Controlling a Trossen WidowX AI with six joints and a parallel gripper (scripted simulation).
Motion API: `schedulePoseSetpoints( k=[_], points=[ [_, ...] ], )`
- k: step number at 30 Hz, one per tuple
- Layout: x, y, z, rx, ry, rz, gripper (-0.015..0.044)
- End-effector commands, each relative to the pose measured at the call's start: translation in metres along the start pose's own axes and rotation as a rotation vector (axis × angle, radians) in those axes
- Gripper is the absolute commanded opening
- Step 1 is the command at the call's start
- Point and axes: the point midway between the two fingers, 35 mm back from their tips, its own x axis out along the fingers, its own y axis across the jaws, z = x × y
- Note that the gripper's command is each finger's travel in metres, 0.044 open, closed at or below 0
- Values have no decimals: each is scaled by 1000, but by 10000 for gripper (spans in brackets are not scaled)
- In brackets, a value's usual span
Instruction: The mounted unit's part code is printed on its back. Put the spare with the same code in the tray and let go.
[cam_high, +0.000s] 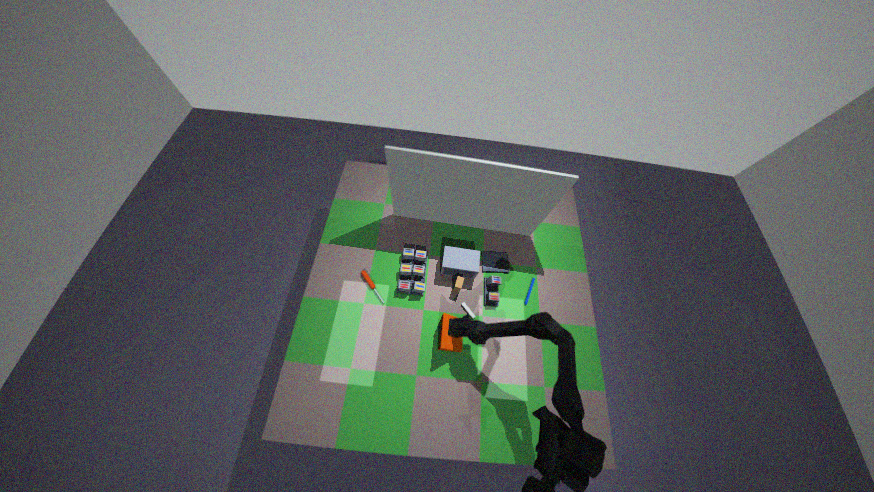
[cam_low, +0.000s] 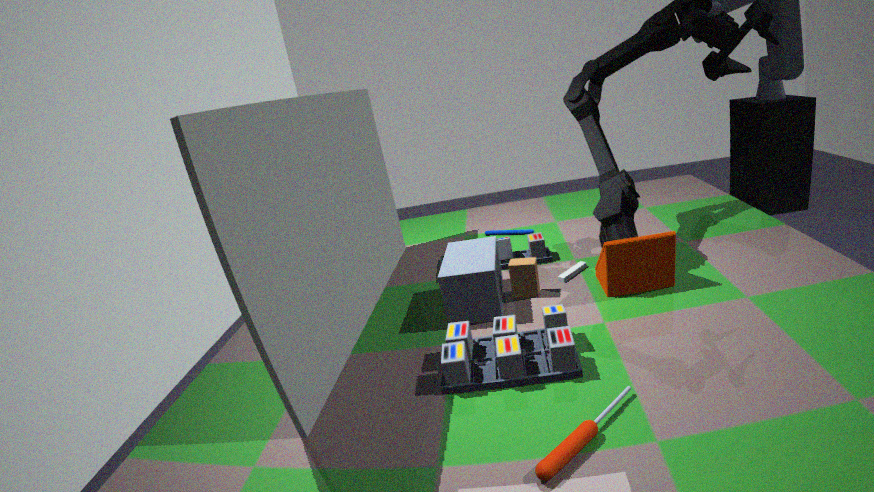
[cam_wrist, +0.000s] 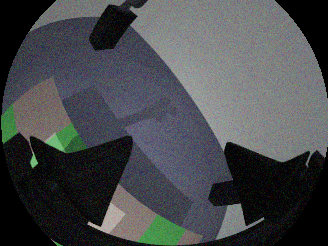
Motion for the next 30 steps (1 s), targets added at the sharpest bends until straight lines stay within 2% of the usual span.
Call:
schedulePoseSetpoints(
  k=[1,8,16,23,30],
  points=[
    [0,0,0,0,0,0,426],
    [-5,-6,-2,12,3,-20,440],
    [-53,-81,-46,220,87,-275,440],
    [-125,-149,-109,513,182,-581,440],
    [-212,-188,-176,791,254,-873,440]
  ],
)
